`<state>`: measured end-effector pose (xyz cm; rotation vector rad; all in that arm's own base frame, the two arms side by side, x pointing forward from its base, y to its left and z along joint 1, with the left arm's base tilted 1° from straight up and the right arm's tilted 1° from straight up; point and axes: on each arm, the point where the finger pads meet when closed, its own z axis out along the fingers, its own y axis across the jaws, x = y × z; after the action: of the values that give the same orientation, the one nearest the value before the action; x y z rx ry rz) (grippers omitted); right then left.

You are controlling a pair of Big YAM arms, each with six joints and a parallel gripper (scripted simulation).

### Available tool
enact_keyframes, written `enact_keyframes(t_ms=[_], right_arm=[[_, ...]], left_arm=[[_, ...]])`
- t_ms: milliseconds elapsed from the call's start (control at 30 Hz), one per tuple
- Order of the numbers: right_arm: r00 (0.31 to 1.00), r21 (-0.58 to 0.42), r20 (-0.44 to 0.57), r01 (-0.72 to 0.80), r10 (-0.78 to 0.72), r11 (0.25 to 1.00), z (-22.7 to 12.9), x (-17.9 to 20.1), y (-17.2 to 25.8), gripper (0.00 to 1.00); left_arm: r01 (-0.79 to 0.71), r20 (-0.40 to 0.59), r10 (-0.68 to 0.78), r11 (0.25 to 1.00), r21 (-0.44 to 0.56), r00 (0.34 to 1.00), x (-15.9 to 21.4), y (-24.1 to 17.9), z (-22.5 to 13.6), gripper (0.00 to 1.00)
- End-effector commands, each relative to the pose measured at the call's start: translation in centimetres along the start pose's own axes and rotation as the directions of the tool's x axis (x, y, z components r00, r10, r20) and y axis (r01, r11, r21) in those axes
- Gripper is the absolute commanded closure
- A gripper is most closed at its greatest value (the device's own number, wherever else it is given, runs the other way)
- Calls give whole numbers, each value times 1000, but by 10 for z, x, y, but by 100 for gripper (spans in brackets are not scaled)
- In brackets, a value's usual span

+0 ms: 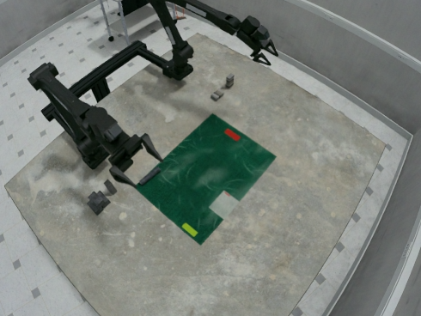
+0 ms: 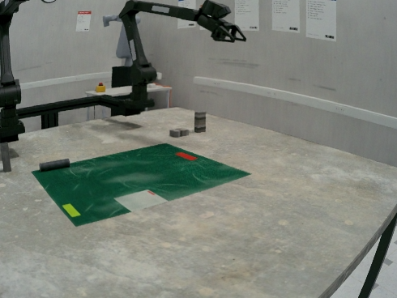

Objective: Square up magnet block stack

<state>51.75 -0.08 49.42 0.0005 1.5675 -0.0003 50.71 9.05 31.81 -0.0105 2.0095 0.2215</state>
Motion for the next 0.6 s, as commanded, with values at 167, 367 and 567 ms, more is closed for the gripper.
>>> enact_keyframes(t_ms=[167, 367, 567], right_arm=[[999, -12, 50, -13, 14, 1000, 10, -26, 5, 0], [998, -15, 53, -13, 14, 1000, 10, -27, 7, 0], [999, -15, 45, -13, 14, 1000, 10, -22, 7, 0]], left_arm=[[90, 335, -112, 993, 80, 935, -146, -35, -43, 21], [110, 423, -156, 985, 133, 892, -185, -51, -64, 21], [117, 475, -185, 979, 168, 861, -197, -60, -89, 21]])
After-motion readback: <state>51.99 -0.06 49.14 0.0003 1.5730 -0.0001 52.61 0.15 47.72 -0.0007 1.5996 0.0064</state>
